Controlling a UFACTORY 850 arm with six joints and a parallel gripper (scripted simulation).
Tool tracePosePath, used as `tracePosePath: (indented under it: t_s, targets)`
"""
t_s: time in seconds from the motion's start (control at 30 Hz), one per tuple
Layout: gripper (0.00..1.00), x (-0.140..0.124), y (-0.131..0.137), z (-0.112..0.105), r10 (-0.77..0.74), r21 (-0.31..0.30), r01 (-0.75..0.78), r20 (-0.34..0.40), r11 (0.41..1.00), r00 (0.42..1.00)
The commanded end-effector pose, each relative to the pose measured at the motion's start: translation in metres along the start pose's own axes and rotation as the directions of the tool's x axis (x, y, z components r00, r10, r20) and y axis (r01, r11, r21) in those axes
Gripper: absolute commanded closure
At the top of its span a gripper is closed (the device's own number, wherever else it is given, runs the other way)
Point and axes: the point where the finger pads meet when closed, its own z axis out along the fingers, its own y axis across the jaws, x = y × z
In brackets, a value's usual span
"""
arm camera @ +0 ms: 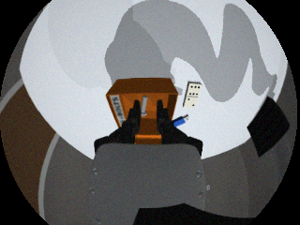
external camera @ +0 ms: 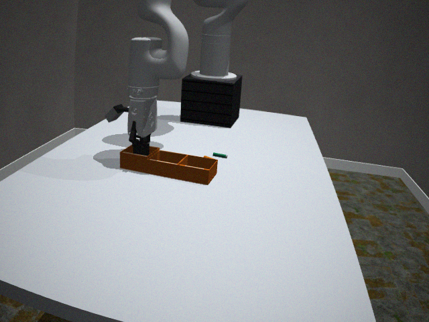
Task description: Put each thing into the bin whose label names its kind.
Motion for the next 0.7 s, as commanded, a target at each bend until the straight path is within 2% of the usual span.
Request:
tracePosePath:
  t_s: [0.0, 0.23, 0.67]
  targets:
    - [0.71, 0.0, -0.001, -0.001, 0.0, 0.002, 0.0, 0.0, 1.0, 1.0]
    - [0.71, 0.0, -0.001, -0.001, 0.0, 0.002, 0.0, 0.0, 1.0, 1.0]
    - [0.71, 0.0, -0.001, -0.017, 0.0, 0.002, 0.0, 0.0, 1.0, 1.0]
